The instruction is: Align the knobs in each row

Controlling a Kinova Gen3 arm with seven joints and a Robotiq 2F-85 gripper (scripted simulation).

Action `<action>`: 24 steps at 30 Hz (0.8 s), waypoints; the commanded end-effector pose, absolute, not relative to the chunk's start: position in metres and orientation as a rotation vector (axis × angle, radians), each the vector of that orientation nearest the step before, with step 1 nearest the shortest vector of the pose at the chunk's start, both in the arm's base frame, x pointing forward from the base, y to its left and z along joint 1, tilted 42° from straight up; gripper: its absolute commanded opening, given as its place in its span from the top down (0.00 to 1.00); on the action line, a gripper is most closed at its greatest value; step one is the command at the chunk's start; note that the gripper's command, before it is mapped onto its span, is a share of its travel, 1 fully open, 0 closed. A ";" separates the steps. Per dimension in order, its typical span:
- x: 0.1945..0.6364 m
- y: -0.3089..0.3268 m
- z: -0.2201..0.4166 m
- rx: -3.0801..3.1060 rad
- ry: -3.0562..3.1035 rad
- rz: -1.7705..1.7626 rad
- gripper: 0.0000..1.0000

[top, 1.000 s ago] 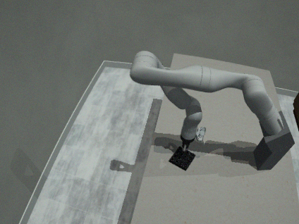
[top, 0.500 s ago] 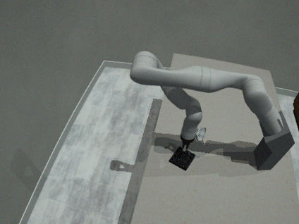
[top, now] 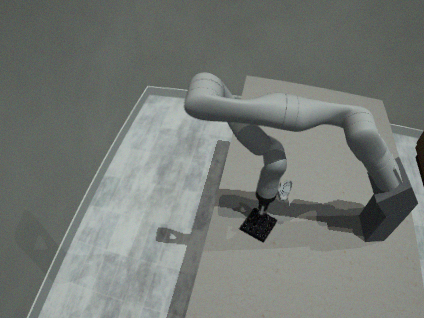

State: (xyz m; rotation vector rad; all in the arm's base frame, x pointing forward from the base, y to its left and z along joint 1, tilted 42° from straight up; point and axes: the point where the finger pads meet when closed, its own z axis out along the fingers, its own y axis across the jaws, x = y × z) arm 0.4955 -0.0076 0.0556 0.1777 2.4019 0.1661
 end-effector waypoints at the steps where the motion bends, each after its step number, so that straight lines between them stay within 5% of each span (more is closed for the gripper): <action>1: 0.496 -0.008 0.055 0.178 2.403 0.166 0.81; 9: 0.496 -0.008 0.055 0.178 2.403 0.166 0.81; 10: 0.496 -0.008 0.055 0.178 2.403 0.166 0.92; 24: 0.496 -0.008 0.055 0.178 2.403 0.166 0.92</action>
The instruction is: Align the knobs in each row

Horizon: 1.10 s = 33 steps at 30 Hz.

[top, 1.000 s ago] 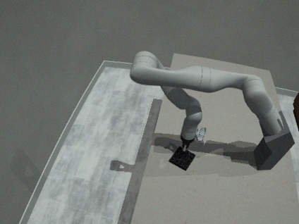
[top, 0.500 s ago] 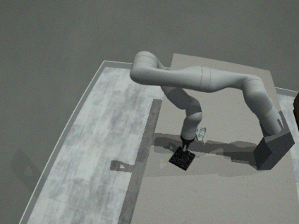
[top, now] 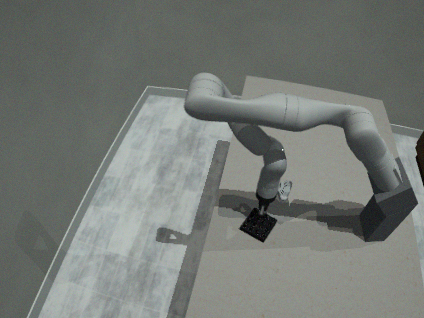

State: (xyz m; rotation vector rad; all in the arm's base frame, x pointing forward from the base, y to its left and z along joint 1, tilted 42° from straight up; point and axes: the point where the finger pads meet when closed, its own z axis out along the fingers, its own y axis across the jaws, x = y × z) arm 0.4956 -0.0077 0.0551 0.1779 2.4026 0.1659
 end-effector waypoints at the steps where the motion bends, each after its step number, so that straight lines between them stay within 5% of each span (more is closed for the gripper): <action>1: 0.496 -0.008 0.055 0.178 2.403 0.166 0.92; 33: 0.496 -0.008 0.055 0.102 2.405 0.137 0.92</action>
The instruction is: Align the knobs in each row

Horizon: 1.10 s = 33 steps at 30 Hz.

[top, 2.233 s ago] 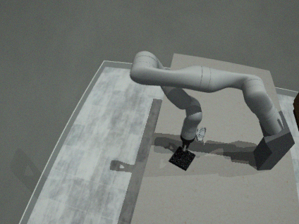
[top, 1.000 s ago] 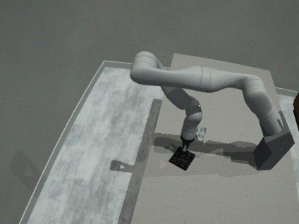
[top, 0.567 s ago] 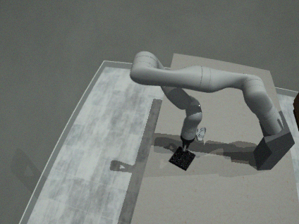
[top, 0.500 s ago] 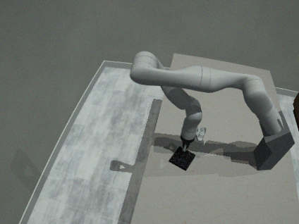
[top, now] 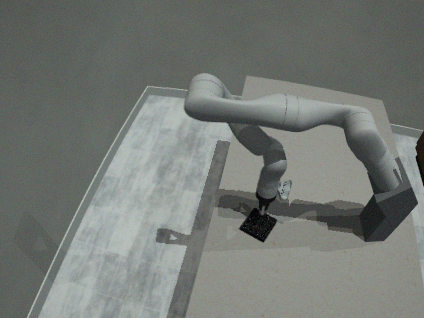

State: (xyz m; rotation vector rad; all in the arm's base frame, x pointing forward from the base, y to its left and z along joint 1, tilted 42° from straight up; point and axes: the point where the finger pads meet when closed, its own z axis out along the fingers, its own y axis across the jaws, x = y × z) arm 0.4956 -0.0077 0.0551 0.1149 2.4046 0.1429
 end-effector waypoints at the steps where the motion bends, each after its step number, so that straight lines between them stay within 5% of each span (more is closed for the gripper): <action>1: 0.496 -0.008 0.055 0.088 2.405 0.131 0.92; 33: 0.496 -0.008 0.055 -0.630 2.324 -0.148 0.92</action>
